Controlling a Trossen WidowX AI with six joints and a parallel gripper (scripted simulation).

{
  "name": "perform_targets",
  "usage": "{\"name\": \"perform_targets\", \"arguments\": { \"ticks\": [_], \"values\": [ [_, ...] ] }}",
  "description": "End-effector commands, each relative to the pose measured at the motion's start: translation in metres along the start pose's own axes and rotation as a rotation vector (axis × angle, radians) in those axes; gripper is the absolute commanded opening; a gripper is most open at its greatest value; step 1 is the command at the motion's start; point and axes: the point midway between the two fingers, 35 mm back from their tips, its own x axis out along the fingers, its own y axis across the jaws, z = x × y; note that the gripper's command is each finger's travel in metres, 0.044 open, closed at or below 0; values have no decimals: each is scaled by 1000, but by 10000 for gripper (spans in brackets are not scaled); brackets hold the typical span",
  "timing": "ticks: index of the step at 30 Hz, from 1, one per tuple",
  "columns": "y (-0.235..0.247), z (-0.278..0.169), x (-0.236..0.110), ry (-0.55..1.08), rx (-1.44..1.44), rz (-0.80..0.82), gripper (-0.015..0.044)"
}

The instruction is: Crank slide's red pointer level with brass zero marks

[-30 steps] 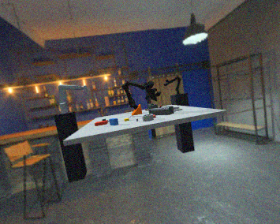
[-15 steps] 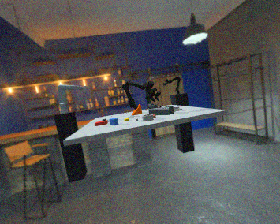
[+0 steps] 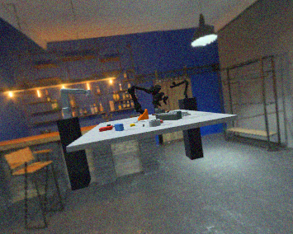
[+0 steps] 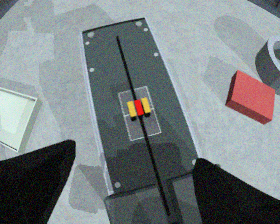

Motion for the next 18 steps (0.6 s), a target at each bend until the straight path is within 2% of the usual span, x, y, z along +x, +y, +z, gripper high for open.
{"name": "perform_targets", "arguments": {
  "ticks": [1, 10, 18],
  "values": [
    [0, 0, 0, 0, 0, 0, 230],
    [0, 0, 0, 0, 0, 0, 0],
    [0, 0, 0, 0, 0, 0, 0]
  ]
}}
